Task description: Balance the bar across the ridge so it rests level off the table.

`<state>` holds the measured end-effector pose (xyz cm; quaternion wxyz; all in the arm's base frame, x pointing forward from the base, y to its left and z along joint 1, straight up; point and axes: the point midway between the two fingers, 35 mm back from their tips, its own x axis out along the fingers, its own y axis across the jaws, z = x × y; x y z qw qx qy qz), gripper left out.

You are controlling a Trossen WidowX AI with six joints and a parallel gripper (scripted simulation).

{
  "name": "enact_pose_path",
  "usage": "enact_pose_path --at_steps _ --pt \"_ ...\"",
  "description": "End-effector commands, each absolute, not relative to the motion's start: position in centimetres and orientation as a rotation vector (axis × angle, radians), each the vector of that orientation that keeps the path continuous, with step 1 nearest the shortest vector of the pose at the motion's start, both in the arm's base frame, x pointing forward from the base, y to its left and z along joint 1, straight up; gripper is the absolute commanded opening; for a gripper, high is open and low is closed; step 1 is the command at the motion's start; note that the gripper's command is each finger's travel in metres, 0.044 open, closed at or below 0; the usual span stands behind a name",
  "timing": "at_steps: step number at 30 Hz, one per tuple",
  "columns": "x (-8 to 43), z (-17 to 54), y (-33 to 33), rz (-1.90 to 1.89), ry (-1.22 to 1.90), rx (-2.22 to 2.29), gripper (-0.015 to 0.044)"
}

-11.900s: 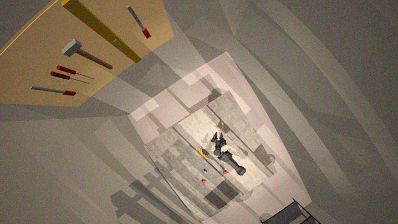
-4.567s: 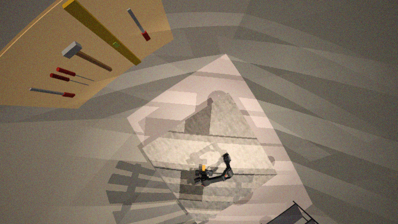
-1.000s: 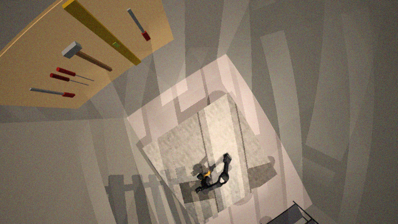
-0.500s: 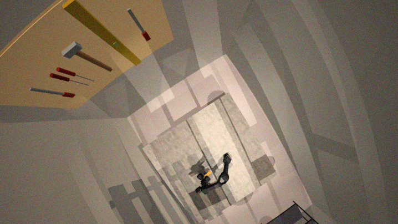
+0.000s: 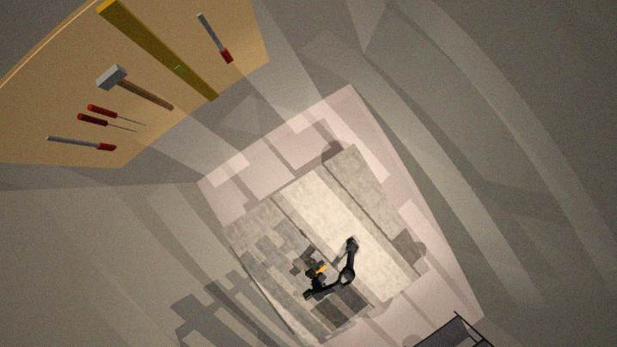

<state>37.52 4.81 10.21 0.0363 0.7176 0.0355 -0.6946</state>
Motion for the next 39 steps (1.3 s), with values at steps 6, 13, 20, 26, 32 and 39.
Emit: enact_pose_path --at_steps 6,13,20,26,32,39 --pt "37.53 10.12 4.87 -2.137 0.109 2.207 0.0000" --pt "37.53 10.06 4.87 -2.137 0.109 2.207 0.0000" --pt "37.53 9.99 4.87 -2.137 0.109 2.207 0.0000" --pt "37.53 9.95 4.87 -2.137 0.109 2.207 0.0000" --pt "37.53 9.89 4.87 -2.137 0.109 2.207 0.0000" --pt "37.53 9.84 4.87 -2.137 0.109 2.207 0.0000"
